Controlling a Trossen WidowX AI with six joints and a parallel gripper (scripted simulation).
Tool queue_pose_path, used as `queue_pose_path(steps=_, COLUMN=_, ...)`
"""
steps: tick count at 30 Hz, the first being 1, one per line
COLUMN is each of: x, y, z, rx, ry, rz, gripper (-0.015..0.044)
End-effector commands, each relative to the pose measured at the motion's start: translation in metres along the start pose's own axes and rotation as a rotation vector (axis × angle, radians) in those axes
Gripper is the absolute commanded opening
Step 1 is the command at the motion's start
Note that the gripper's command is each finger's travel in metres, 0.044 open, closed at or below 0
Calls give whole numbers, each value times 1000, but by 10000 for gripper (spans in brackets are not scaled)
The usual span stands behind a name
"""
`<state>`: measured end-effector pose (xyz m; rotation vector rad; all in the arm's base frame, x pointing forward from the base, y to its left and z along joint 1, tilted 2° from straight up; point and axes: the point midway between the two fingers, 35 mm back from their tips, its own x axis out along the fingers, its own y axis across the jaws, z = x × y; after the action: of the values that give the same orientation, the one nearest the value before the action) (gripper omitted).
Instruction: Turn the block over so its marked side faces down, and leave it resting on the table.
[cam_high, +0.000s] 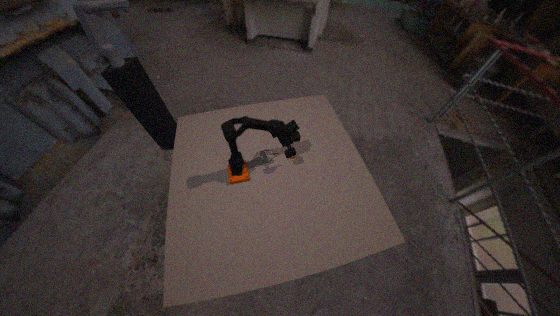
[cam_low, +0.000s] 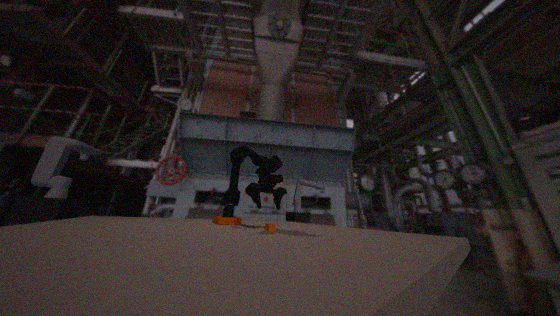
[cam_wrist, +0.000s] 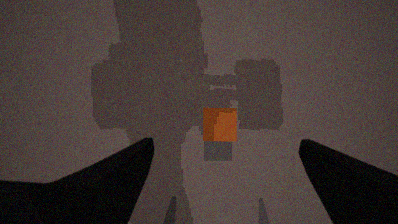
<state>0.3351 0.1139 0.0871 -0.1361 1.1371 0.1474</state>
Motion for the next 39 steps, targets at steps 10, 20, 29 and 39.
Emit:
queue_pose_path(steps=10, x=-3, y=-1, z=28, rx=7, ry=391, rz=8, gripper=440)
queue_pose_path(steps=20, x=29, y=-1, z=14, rx=7, ry=397, rz=8, gripper=440)
queue_pose_path(steps=29, x=43, y=1, z=8, rx=7, ry=397, rz=8, gripper=440)
queue_pose_path(steps=39, x=57, y=1, z=2, rx=7, ry=397, rz=8, gripper=440)
